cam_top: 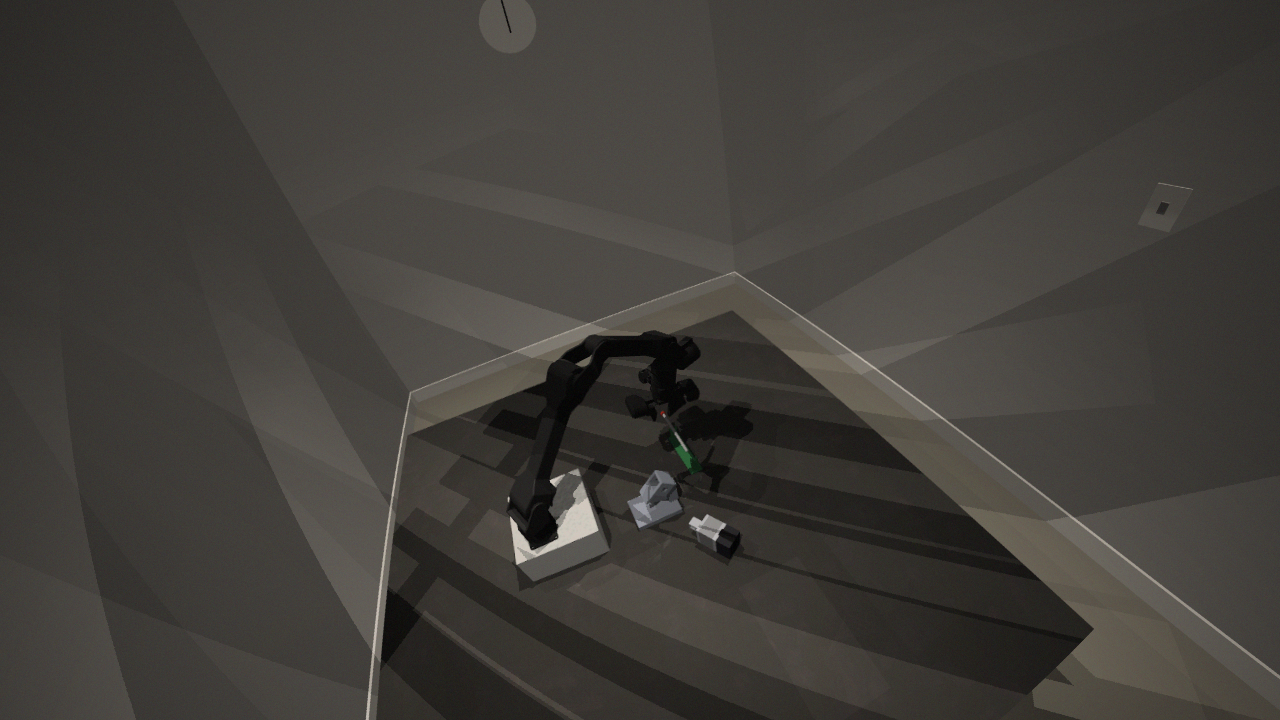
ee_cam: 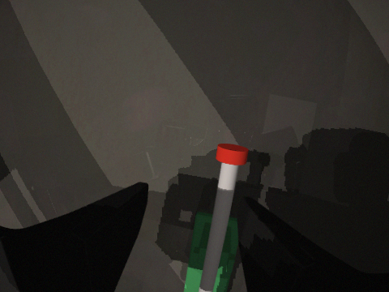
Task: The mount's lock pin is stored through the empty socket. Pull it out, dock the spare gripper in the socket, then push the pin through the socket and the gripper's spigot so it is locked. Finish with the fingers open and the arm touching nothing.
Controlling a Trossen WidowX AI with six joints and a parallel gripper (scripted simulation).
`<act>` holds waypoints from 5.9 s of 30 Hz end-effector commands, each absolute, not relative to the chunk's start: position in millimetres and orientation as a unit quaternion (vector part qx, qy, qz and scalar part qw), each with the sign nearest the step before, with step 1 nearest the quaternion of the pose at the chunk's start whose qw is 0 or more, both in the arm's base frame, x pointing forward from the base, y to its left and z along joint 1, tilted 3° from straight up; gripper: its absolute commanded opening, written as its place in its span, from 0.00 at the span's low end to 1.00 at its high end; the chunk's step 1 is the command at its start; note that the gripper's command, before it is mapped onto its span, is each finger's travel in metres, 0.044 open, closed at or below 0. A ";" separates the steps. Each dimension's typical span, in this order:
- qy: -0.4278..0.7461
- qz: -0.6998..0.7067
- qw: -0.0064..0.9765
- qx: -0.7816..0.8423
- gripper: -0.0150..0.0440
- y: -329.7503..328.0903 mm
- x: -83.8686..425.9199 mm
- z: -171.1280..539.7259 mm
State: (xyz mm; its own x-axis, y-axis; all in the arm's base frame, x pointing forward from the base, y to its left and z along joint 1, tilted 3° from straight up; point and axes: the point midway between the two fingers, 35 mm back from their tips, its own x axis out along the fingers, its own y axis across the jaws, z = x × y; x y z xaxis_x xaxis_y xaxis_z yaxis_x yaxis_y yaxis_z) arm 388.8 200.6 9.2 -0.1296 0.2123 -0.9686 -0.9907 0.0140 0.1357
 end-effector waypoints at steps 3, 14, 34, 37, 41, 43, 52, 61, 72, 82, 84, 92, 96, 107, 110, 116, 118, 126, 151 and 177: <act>0.484 0.576 0.522 -0.402 0.59 199.7 388.2 23.4; 0.492 0.577 0.516 -0.398 0.59 197.6 384.4 43.3; 0.470 0.521 0.536 -0.470 0.56 134.9 395.3 95.7; 0.470 0.521 0.536 -0.469 0.56 136.1 396.9 74.6; 0.470 0.521 0.536 -0.469 0.56 136.5 395.9 31.2; 0.470 0.521 0.536 -0.469 0.56 136.4 395.7 28.4; 0.470 0.521 0.536 -0.469 0.56 137.3 396.5 18.0; 0.470 0.521 0.536 -0.469 0.56 138.6 397.1 3.3; 0.470 0.521 0.536 -0.469 0.56 139.9 397.2 -14.7; 0.470 0.522 0.536 -0.469 0.56 140.9 396.5 -30.6; 0.470 0.522 0.536 -0.469 0.56 140.9 396.4 -31.6; 0.470 0.522 0.536 -0.469 0.28 140.9 396.4 -31.6; 0.470 0.522 0.536 -0.469 0.25 140.9 396.3 -31.6; 0.469 0.524 0.535 -0.468 0.25 140.6 395.4 -21.7; 0.472 0.526 0.532 -0.466 0.25 140.0 393.4 -16.6; 0.477 0.528 0.528 -0.464 0.25 138.9 390.4 -9.3; 0.478 0.528 0.527 -0.463 0.25 138.6 389.5 -6.5; 0.484 0.531 0.522 -0.460 0.25 137.8 386.1 -7.5; 0.484 0.530 0.520 -0.463 0.25 79.6 396.5 2.2; 0.485 0.534 0.518 -0.460 0.25 81.1 397.0 -34.6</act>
State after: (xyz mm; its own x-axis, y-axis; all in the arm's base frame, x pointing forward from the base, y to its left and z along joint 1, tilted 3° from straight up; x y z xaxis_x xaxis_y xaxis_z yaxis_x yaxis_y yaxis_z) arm 396.0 80.6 -29.7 -0.0445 0.1059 -0.9934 -0.9989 0.0120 0.0460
